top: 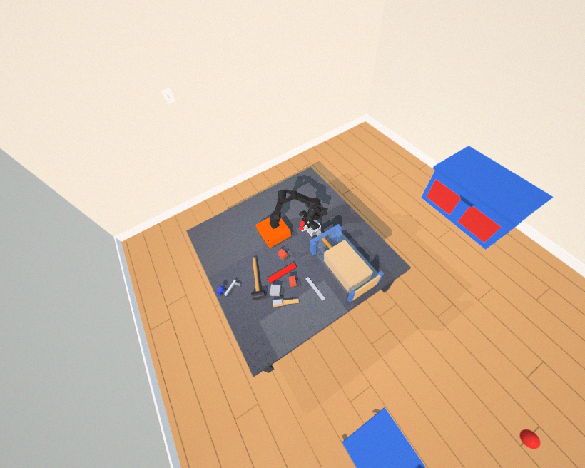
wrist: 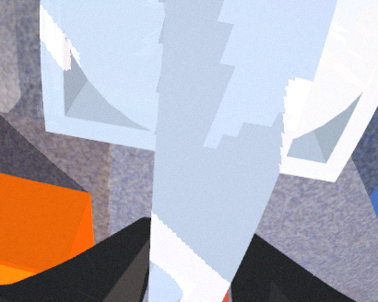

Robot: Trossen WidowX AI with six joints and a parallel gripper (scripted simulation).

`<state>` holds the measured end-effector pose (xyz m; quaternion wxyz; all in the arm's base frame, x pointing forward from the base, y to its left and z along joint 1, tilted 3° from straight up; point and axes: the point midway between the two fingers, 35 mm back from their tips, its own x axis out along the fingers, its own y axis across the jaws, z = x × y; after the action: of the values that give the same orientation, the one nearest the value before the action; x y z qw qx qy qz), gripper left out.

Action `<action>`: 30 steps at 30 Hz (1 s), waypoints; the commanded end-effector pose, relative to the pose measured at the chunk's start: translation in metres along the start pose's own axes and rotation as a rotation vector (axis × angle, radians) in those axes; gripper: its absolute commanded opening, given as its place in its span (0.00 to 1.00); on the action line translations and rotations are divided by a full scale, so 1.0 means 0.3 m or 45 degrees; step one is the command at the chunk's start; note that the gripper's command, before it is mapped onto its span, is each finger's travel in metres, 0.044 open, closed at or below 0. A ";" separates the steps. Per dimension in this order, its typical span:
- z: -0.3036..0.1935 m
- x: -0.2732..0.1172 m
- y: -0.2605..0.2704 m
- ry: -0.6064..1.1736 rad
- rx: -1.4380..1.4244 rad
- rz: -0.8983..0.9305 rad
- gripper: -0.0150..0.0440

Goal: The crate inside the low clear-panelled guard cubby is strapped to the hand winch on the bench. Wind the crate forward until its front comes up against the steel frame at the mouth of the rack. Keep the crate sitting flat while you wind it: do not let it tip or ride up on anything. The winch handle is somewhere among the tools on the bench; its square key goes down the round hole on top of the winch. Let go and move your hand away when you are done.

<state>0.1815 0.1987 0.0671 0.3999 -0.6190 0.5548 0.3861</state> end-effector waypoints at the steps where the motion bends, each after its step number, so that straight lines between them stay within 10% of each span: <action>1: 0.003 0.003 0.009 0.000 0.062 0.029 0.25; 30: 0.021 0.038 0.020 0.001 0.143 0.063 0.25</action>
<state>0.1752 0.1998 0.0553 0.4272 -0.5761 0.5962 0.3607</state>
